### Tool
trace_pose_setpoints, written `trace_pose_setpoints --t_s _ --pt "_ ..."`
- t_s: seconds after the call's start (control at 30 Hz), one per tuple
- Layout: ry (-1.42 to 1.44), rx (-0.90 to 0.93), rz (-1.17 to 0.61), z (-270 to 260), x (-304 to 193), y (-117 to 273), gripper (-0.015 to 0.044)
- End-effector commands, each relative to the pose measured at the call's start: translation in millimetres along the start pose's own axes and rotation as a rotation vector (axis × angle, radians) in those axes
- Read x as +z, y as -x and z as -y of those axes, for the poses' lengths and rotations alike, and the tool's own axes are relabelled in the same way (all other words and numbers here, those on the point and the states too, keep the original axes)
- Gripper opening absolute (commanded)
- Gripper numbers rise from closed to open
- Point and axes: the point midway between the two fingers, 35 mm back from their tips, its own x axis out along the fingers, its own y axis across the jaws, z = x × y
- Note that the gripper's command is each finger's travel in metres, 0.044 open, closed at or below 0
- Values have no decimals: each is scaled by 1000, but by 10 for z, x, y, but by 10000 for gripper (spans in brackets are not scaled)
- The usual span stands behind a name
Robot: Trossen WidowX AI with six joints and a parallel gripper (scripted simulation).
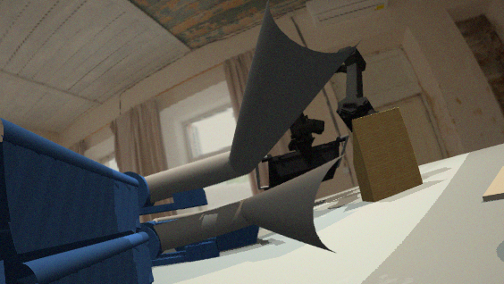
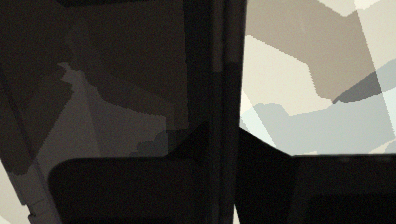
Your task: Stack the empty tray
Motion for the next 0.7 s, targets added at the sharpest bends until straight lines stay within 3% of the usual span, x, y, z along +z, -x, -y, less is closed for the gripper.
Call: trace_pose_setpoints --t_s 0.0,0.27,0.67 --pt "-13 23 -13 -100 -10 216 0" --pt "-10 29 -13 -179 1 515 0" --pt "-10 29 -13 -183 3 531 0"
